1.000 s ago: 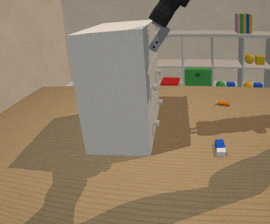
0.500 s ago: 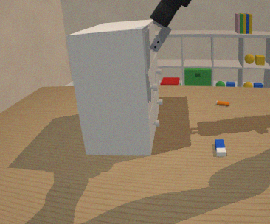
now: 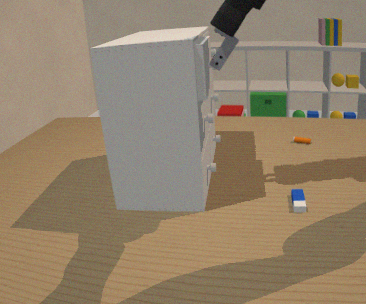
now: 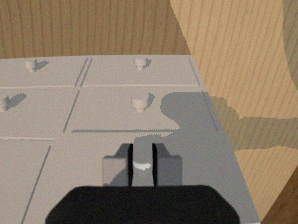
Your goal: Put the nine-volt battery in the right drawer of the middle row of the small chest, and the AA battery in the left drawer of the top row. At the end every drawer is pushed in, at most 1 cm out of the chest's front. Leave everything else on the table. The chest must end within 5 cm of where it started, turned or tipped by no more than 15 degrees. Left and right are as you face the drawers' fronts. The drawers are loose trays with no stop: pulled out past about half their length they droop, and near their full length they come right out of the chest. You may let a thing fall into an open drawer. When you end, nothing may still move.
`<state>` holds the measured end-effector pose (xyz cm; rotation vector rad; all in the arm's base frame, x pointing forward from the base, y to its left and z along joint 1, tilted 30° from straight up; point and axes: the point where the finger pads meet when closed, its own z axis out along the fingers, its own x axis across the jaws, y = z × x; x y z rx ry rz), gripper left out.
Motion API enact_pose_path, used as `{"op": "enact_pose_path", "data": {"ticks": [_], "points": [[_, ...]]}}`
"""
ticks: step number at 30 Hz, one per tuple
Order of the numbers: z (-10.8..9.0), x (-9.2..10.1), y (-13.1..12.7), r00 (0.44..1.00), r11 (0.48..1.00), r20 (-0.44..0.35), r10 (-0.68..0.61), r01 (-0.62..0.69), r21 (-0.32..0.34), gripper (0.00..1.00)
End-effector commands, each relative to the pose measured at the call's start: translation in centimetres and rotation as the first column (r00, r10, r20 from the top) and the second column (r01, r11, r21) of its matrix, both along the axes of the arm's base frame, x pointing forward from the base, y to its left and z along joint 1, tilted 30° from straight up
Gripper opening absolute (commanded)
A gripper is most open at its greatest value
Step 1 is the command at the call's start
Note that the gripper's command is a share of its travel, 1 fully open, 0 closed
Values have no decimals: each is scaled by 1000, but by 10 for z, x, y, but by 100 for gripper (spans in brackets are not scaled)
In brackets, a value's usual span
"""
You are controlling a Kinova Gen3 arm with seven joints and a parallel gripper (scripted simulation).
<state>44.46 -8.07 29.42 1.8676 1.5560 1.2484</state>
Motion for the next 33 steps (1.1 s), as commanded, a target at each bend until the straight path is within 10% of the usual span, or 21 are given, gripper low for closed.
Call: {"op": "enact_pose_path", "data": {"ticks": [1,33], "points": [[-2,-4,-1,1000,1000,-3,-5,5,-3,37],[-14,-39,3,1000,1000,-3,-5,5,-3,37]]}}
